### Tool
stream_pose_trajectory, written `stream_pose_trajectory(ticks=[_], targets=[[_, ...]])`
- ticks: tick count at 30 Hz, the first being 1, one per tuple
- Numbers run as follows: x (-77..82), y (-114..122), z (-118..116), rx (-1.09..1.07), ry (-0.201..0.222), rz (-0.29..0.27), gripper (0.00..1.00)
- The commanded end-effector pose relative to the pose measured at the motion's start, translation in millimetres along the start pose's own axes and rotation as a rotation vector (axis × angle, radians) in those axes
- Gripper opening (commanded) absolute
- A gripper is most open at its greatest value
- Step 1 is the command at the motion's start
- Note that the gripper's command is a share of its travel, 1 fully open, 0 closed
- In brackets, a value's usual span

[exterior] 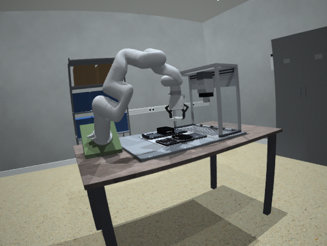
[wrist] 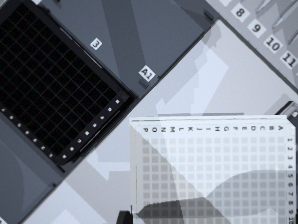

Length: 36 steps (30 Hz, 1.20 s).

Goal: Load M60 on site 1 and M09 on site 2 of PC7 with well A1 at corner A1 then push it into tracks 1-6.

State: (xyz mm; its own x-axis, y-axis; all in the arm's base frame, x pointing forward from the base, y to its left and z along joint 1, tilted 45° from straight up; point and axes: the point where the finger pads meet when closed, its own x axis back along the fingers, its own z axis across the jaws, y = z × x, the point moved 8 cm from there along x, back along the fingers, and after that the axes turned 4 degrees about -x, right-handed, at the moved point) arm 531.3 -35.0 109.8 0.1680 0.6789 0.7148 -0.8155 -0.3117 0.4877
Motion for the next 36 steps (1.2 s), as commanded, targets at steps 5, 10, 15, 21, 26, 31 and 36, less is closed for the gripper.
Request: stream_pose_trajectory(ticks=[5, 10, 15, 21, 26, 31, 36], targets=[[2.0, -2, -39, -0.261, 0.019, 0.018, 0.00], [1.3, -3, -64, -0.428, 0.018, 0.019, 0.00], [0.7, -3, -89, -0.595, 0.016, 0.021, 0.00], [0.2, -4, -109, -0.728, 0.015, 0.022, 0.00], [-0.4, -5, -134, -0.783, 0.014, 0.022, 0.00], [-1.0, -6, -159, -0.783, 0.014, 0.022, 0.00], [-1.4, -6, -174, -0.783, 0.014, 0.022, 0.00]])
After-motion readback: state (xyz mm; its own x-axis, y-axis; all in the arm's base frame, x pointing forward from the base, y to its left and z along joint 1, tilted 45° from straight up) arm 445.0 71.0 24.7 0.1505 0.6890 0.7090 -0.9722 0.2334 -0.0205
